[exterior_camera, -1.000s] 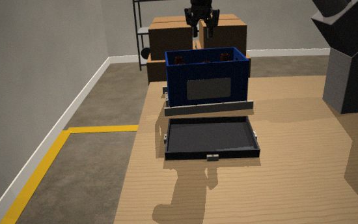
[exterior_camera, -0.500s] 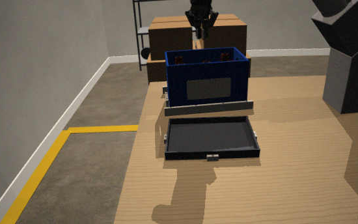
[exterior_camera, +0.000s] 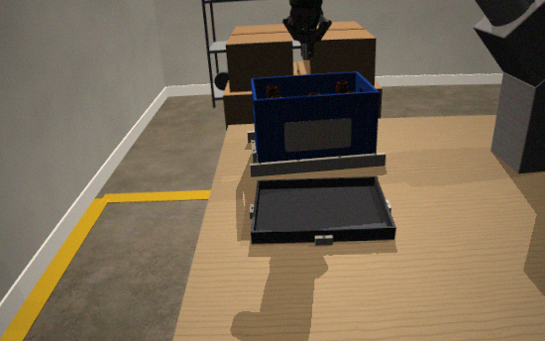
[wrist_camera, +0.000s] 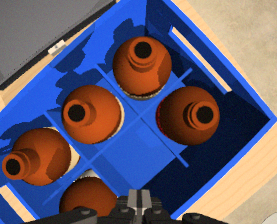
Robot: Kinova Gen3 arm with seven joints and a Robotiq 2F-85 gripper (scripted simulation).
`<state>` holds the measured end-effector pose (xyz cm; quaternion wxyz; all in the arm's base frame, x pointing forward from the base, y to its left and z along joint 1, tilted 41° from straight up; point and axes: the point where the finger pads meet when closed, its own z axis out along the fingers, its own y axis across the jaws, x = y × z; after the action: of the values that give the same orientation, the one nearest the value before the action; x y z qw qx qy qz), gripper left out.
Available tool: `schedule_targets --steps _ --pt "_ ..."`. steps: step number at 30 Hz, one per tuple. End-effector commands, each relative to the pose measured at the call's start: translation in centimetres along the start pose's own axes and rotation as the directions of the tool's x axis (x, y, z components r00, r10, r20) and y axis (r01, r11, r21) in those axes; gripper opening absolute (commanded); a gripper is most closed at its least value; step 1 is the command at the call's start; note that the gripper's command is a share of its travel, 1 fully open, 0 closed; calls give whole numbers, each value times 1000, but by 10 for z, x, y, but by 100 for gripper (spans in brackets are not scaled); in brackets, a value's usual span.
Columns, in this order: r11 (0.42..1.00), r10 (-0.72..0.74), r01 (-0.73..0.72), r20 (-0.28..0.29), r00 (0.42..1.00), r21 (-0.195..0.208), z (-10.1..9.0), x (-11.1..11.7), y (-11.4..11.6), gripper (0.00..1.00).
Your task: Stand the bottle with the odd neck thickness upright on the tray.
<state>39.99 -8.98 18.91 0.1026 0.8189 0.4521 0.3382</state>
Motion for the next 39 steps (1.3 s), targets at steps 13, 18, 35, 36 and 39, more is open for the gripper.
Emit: schedule_targets --steps 13,18,35,36,39 --pt "1000 1 -1 1 1000 2 0 0 -1 0" --pt "1000 4 -4 4 1000 12 0 -1 -4 0" --pt "994 27 -32 45 999 106 2 -7 -39 0" --pt "993 29 -34 50 998 115 2 -8 -42 0" --pt "989 33 -42 68 997 140 1 -12 -52 0"
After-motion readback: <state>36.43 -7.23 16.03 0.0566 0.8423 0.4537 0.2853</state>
